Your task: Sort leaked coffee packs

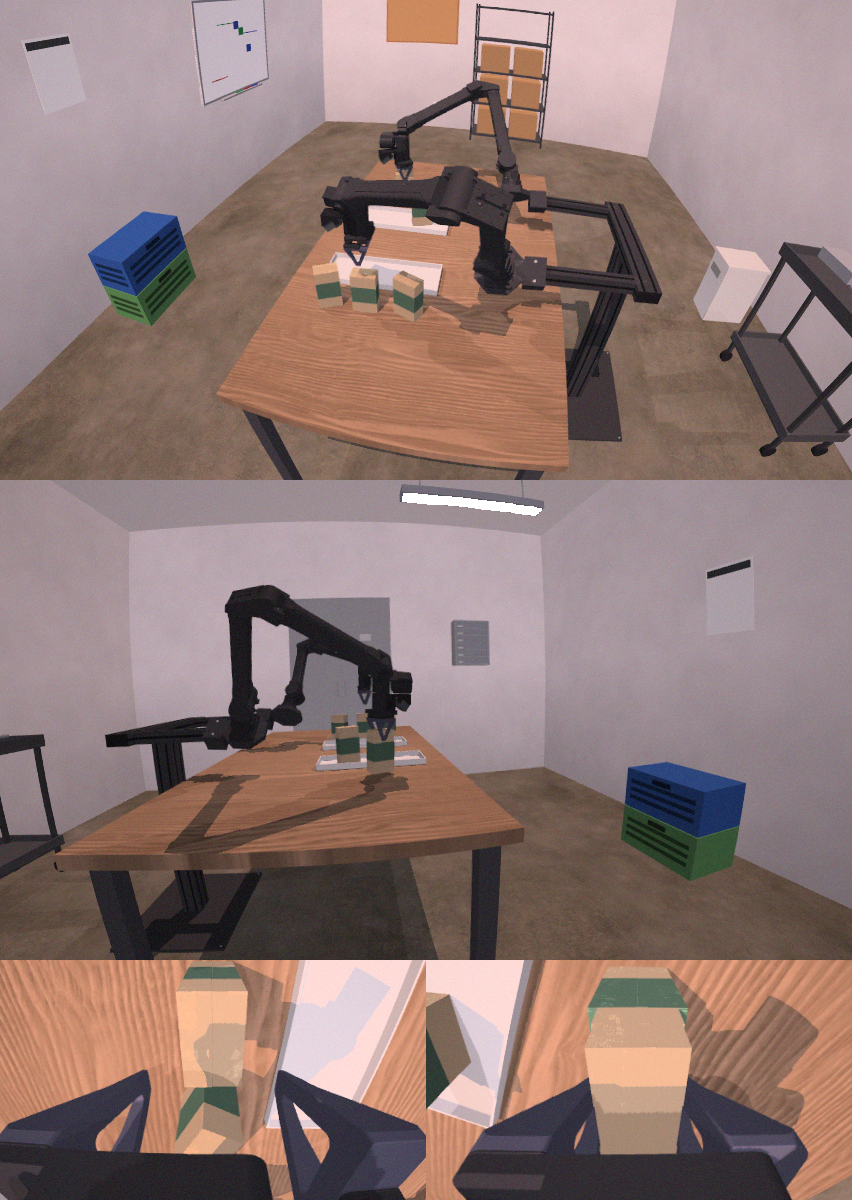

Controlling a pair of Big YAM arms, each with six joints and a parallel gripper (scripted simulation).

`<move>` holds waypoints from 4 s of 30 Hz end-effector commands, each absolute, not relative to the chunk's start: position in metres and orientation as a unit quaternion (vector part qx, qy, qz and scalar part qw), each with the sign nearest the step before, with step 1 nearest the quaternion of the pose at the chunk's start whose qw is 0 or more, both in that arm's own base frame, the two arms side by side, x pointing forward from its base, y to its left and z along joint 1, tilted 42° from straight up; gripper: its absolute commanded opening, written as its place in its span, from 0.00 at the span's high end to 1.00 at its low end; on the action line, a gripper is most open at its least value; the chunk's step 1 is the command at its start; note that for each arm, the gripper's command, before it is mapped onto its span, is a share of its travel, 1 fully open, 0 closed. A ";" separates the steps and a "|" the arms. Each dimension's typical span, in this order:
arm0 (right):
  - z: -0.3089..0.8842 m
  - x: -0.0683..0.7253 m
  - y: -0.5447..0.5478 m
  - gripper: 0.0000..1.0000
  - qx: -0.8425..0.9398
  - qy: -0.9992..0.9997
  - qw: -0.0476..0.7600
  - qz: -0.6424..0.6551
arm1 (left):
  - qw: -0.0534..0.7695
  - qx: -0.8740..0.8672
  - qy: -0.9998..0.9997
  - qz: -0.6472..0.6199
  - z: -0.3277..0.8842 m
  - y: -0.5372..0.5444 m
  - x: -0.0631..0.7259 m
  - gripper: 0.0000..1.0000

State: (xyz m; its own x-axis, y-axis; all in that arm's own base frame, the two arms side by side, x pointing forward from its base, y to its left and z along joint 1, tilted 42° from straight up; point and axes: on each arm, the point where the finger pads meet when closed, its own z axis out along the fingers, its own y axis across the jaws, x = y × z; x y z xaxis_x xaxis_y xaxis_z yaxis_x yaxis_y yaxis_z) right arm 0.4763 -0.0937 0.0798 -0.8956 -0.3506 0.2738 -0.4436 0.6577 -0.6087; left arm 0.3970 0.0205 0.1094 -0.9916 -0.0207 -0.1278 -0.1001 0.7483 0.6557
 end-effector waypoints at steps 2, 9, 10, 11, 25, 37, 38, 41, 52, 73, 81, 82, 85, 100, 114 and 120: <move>0.126 0.501 -0.066 0.77 0.213 -0.908 0.014 0.361 | 0.066 -0.041 0.933 0.351 0.115 0.018 0.404 0.24; 0.133 0.500 -0.059 0.77 0.213 -0.908 0.014 0.360 | 0.066 -0.041 0.933 0.351 0.115 0.018 0.404 0.24; 0.135 0.500 -0.058 0.77 0.213 -0.908 0.014 0.360 | 0.066 -0.041 0.933 0.351 0.115 0.018 0.404 0.24; 0.136 0.499 -0.056 0.77 0.213 -0.908 0.014 0.360 | 0.066 -0.041 0.933 0.351 0.115 0.018 0.404 0.24; 0.140 0.500 -0.053 0.77 0.214 -0.908 0.012 0.360 | 0.066 -0.041 0.933 0.351 0.115 0.018 0.404 0.24; 0.140 0.500 -0.053 0.77 0.214 -0.908 0.012 0.360 | 0.066 -0.041 0.933 0.351 0.115 0.018 0.404 0.24; 0.140 0.500 -0.053 0.77 0.214 -0.908 0.012 0.360 | 0.066 -0.041 0.933 0.351 0.115 0.018 0.404 0.24; 0.140 0.500 -0.053 0.77 0.214 -0.908 0.012 0.360 | 0.066 -0.041 0.933 0.351 0.115 0.018 0.404 0.24; 0.138 0.500 -0.050 0.77 0.212 -0.908 0.011 0.360 | 0.066 -0.041 0.933 0.351 0.115 0.018 0.404 0.24; 0.079 0.507 0.004 0.77 0.216 -0.909 0.018 0.357 | 0.066 -0.041 0.933 0.351 0.115 0.018 0.404 0.24; 0.053 0.507 0.029 0.77 0.219 -0.909 0.025 0.355 | 0.066 -0.041 0.933 0.351 0.115 0.018 0.404 0.24; 0.050 0.507 0.032 0.77 0.219 -0.909 0.026 0.354 | 0.066 -0.041 0.933 0.351 0.115 0.018 0.404 0.24; 0.042 0.507 0.041 0.77 0.220 -0.908 0.028 0.354 | 0.066 -0.041 0.933 0.351 0.115 0.018 0.404 0.24; 0.007 0.509 0.081 0.77 0.220 -0.908 0.029 0.354 | 0.066 -0.041 0.933 0.351 0.115 0.018 0.404 0.24; 0.021 0.515 0.086 0.77 0.215 -0.911 0.008 0.352 | 0.066 -0.041 0.933 0.351 0.115 0.018 0.404 0.24; 0.021 0.515 0.086 0.77 0.215 -0.911 0.008 0.352 | 0.066 -0.041 0.933 0.351 0.115 0.018 0.404 0.24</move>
State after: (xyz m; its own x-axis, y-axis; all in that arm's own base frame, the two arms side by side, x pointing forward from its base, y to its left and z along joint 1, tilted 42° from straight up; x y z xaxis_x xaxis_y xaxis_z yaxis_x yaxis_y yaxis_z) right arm 0.4914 0.0601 -0.0071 -0.8993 -0.3561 0.2538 -0.4337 0.6519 -0.6220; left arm 0.3969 0.0205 0.1093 -0.9916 -0.0207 -0.1276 -0.1000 0.7483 0.6558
